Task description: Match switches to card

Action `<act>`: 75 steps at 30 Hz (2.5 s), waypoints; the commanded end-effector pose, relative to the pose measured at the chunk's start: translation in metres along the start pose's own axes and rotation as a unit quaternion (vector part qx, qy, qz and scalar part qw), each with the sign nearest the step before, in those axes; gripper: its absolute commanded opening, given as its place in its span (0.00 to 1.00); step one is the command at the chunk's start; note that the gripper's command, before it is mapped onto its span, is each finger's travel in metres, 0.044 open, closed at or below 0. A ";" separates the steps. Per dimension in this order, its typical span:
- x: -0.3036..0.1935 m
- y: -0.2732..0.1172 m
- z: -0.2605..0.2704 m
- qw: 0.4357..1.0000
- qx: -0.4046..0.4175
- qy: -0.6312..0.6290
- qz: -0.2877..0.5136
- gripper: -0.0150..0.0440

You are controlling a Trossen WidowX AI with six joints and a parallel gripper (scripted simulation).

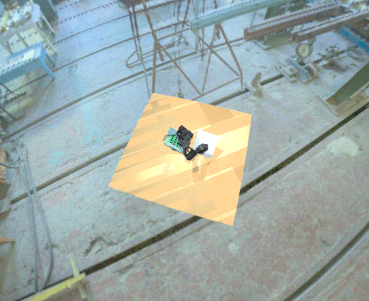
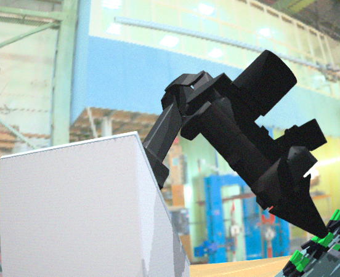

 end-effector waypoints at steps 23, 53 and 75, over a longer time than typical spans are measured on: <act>0.000 0.004 0.000 1.000 -0.001 0.002 0.000 0.25; -0.007 -0.060 0.001 1.000 -0.005 0.002 -0.011 0.25; -0.061 -0.023 0.037 1.000 -0.006 0.004 -0.024 0.25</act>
Point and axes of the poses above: the point midway between the two fingers, 35 mm back from their tips, its own y axis out along the fingers, its own z axis across the jaws, x = y × z, the point moved 10 cm from there along -y, back along the fingers, and after that the axes turned 10 degrees about -y, right-handed, at the moved point
